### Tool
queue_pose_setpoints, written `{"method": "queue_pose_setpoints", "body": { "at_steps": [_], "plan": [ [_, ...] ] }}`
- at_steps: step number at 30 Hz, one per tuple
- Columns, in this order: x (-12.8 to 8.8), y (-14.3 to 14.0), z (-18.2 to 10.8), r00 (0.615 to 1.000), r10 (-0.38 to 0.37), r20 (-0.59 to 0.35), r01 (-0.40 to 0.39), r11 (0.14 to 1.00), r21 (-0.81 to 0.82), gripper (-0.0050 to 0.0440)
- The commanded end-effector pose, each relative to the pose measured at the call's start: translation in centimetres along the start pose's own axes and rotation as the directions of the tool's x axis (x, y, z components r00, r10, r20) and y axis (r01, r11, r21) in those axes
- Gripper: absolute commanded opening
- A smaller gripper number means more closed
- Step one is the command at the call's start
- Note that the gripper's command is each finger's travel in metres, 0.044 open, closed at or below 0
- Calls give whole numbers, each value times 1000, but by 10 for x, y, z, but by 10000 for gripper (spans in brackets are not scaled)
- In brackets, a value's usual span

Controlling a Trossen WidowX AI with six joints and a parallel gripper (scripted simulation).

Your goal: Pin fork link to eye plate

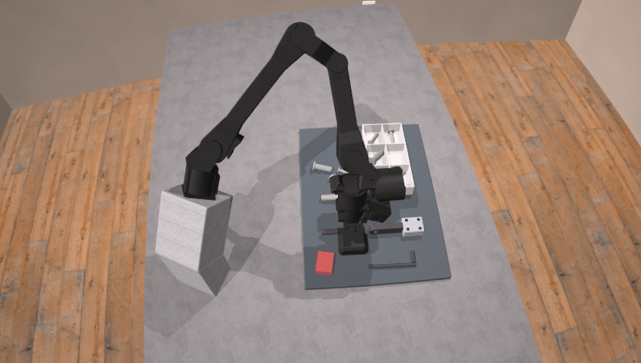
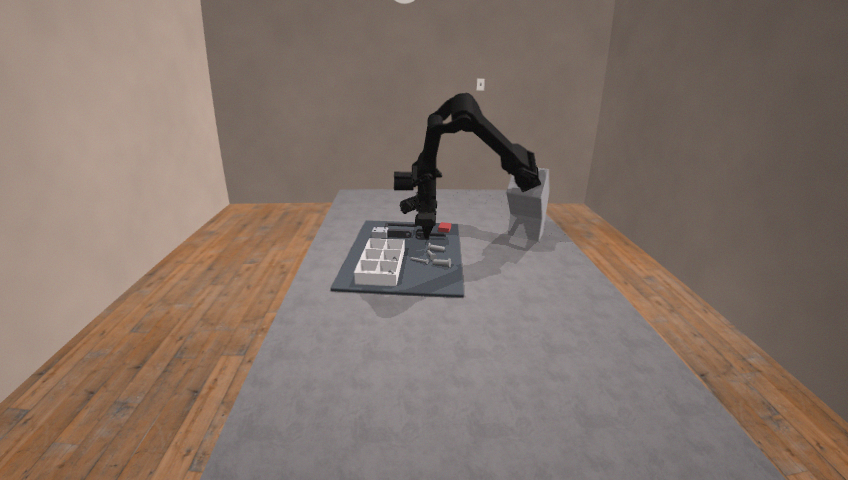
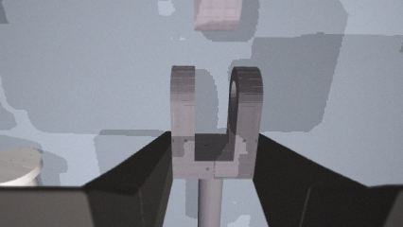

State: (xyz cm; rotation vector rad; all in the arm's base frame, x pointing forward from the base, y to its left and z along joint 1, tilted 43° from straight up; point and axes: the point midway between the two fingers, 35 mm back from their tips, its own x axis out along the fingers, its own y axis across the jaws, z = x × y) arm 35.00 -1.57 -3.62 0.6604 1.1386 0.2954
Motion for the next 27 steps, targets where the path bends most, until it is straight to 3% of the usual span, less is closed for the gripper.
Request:
{"method": "queue_pose_setpoints", "body": {
  "at_steps": [1, 27],
  "plan": [
    [1, 1, 9, 1000, -1, 19, 2, 1000, -24, 129],
    [0, 0, 4, 1000, -1, 19, 2, 1000, -23, 129]
  ]
}}
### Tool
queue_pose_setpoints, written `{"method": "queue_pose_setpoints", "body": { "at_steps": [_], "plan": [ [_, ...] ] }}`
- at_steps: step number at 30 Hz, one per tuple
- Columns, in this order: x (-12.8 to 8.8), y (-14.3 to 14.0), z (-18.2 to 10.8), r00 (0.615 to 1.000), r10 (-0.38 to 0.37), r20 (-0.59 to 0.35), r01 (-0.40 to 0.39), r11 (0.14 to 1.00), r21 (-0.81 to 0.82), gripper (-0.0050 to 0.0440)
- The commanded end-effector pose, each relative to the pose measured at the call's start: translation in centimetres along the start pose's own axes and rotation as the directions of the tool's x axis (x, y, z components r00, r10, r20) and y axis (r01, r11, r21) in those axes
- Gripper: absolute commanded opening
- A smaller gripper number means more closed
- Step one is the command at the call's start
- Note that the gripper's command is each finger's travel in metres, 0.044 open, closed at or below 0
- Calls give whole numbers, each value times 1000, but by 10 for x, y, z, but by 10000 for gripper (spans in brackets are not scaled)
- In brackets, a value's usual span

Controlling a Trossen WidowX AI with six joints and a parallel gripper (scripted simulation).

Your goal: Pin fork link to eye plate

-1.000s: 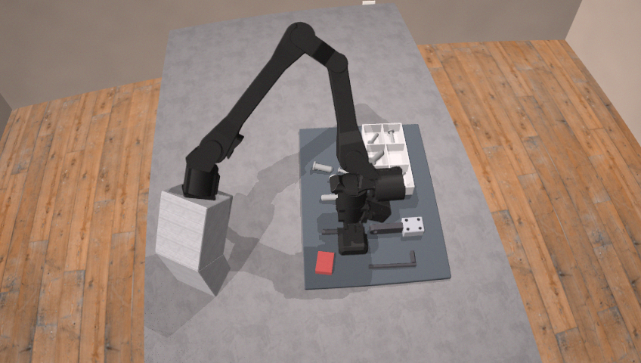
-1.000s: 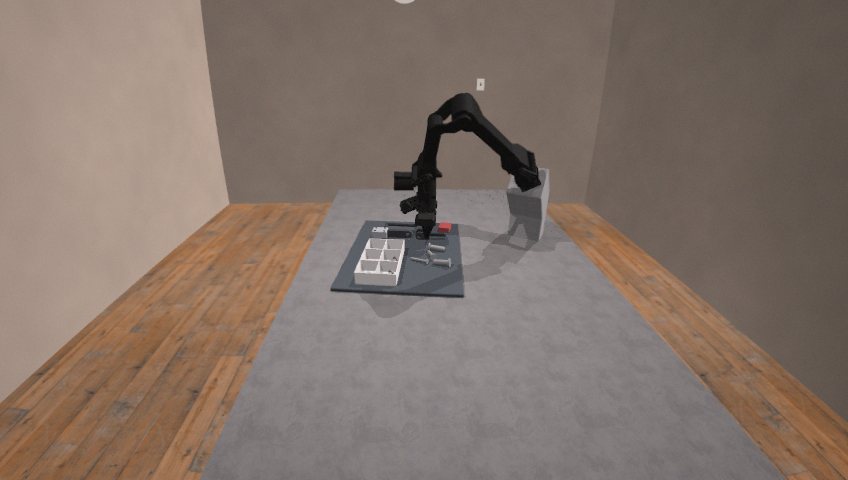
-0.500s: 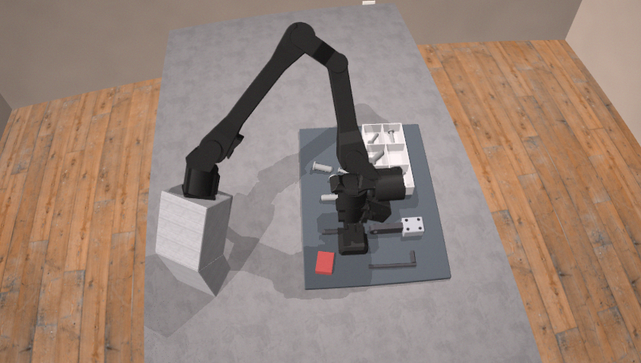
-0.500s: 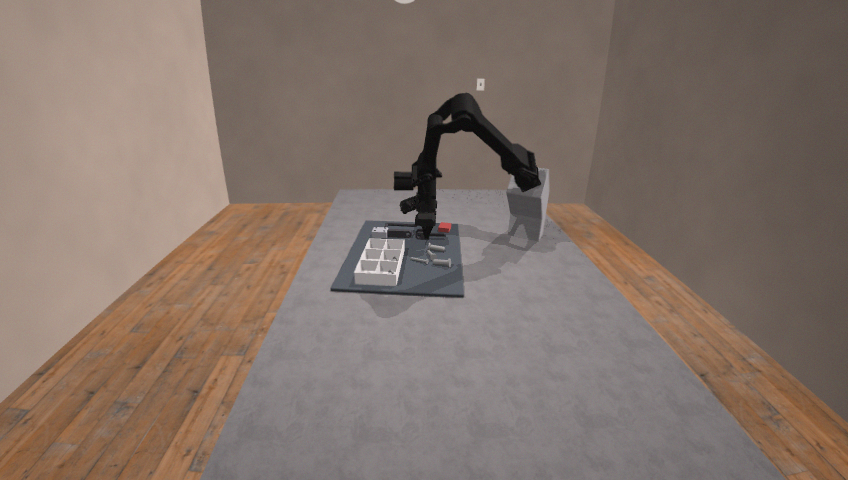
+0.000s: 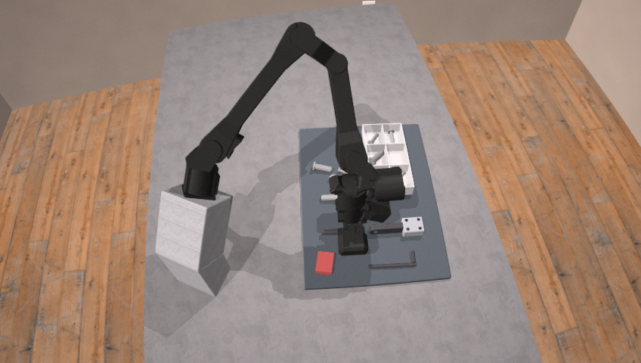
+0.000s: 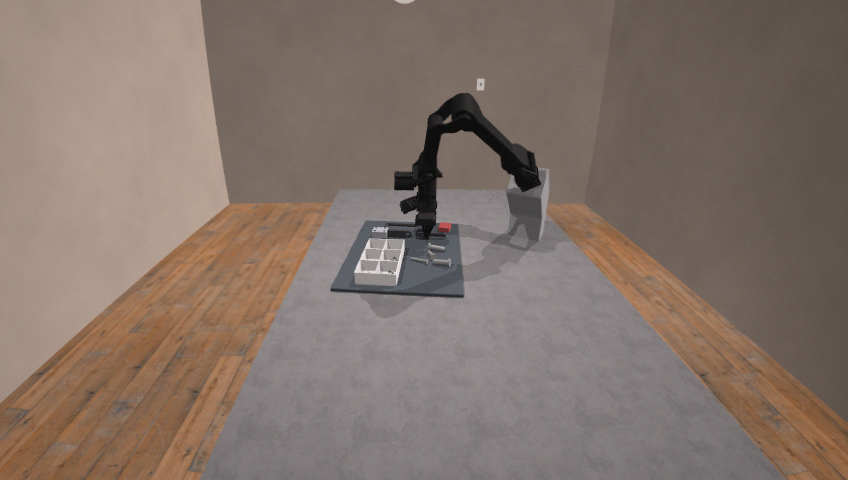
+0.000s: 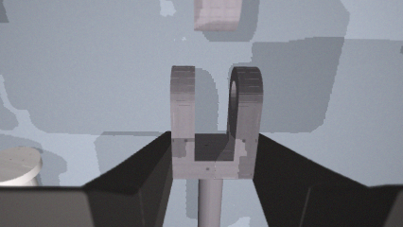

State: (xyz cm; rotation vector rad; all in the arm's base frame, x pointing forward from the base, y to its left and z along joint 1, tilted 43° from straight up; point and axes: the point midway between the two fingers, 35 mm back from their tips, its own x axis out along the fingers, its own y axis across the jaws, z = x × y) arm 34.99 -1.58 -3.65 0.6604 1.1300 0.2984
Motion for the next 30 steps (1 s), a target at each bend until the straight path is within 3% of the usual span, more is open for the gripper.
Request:
{"method": "queue_pose_setpoints", "body": {
  "at_steps": [1, 30],
  "plan": [
    [0, 1, 5, 1000, -5, 12, 6, 1000, -20, 129],
    [1, 1, 14, 1000, -5, 12, 6, 1000, -20, 129]
  ]
}}
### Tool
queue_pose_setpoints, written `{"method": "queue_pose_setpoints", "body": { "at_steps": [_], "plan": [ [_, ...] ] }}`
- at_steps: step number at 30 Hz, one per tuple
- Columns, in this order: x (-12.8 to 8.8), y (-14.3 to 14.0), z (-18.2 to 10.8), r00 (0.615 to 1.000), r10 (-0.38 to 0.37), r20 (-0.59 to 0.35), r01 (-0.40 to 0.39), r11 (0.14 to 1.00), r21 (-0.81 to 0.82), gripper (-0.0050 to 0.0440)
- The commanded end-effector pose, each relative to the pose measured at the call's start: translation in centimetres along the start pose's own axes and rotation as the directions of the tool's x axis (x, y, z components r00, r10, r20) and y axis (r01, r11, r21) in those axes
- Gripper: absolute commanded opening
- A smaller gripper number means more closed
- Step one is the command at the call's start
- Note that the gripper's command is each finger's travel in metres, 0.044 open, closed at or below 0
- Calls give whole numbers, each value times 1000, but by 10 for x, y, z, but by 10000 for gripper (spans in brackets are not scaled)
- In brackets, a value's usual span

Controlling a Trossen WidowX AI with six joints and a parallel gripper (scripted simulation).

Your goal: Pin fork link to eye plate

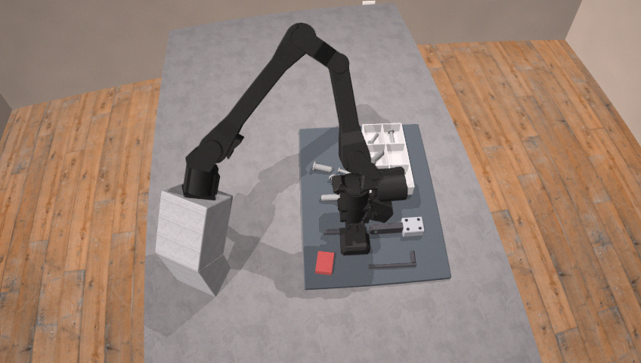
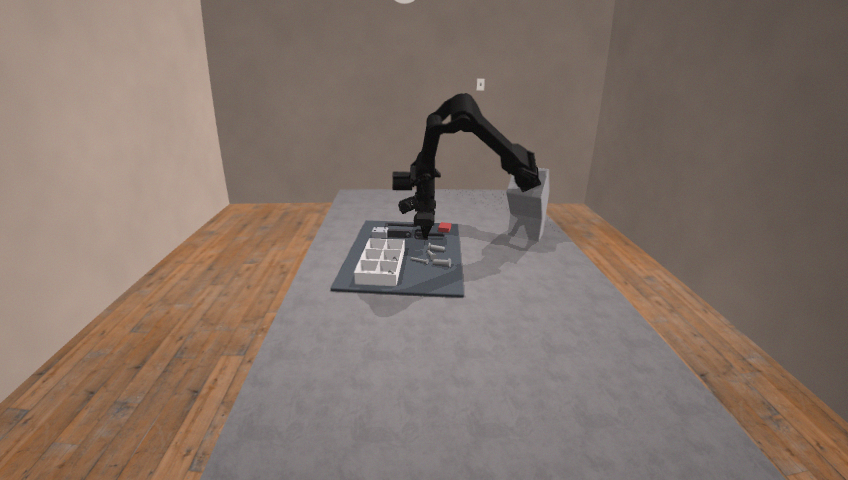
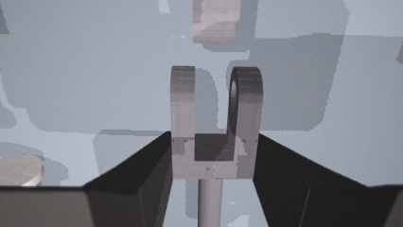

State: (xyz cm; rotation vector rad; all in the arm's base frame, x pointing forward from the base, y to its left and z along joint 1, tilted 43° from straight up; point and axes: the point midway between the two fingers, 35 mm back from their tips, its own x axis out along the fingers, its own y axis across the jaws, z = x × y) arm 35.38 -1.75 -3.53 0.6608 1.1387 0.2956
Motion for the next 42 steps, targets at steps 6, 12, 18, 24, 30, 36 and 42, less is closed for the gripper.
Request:
{"method": "queue_pose_setpoints", "body": {
  "at_steps": [6, 12, 18, 24, 30, 36, 42],
  "plan": [
    [1, 1, 12, 1000, -2, 19, 2, 1000, -24, 129],
    [1, 1, 14, 1000, -2, 19, 2, 1000, -24, 129],
    [0, 1, 14, 1000, -2, 19, 2, 1000, -24, 129],
    [-3, 1, 11, 1000, -2, 19, 2, 1000, -24, 129],
    [-4, 1, 13, 1000, -2, 19, 2, 1000, -24, 129],
    [-2, 1, 10, 1000, -2, 19, 2, 1000, -23, 129],
    [-1, 0, 10, 1000, -2, 19, 2, 1000, -23, 129]
  ]
}}
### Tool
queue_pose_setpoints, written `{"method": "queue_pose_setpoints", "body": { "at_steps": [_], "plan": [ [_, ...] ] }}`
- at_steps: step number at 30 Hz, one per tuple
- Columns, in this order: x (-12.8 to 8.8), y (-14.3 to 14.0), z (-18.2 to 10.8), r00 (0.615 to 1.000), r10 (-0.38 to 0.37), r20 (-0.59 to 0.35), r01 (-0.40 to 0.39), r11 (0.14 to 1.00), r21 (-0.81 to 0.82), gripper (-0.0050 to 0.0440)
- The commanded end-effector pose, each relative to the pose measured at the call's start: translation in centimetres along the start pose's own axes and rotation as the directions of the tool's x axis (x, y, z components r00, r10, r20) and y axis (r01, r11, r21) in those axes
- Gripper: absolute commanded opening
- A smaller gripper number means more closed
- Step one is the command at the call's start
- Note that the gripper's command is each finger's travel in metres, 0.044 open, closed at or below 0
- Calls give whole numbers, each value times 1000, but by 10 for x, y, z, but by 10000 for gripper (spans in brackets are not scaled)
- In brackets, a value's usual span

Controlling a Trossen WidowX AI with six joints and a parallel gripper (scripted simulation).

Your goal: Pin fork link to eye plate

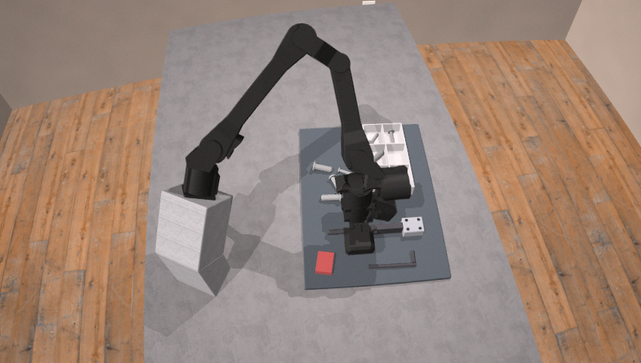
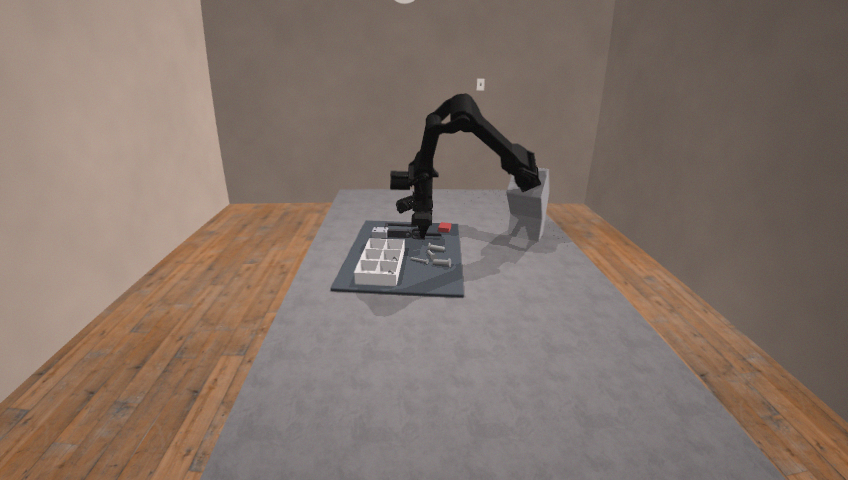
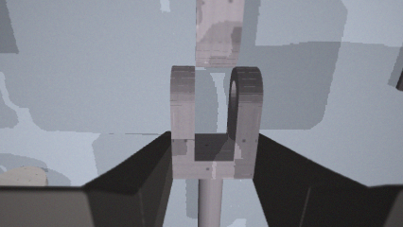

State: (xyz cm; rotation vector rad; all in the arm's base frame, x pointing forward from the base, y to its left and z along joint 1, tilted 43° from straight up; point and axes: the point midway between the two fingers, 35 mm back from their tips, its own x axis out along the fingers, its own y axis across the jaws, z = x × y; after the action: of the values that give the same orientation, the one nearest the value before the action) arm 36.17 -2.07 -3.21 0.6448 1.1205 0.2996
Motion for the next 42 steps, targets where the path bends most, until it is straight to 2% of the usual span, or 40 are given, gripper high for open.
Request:
{"method": "queue_pose_setpoints", "body": {
  "at_steps": [1, 42],
  "plan": [
    [0, 0, 0, 1000, -1, 3, 1, 1000, -4, 129],
    [2, -4, 0, 1000, -1, 3, 1, 1000, -4, 129]
  ]
}}
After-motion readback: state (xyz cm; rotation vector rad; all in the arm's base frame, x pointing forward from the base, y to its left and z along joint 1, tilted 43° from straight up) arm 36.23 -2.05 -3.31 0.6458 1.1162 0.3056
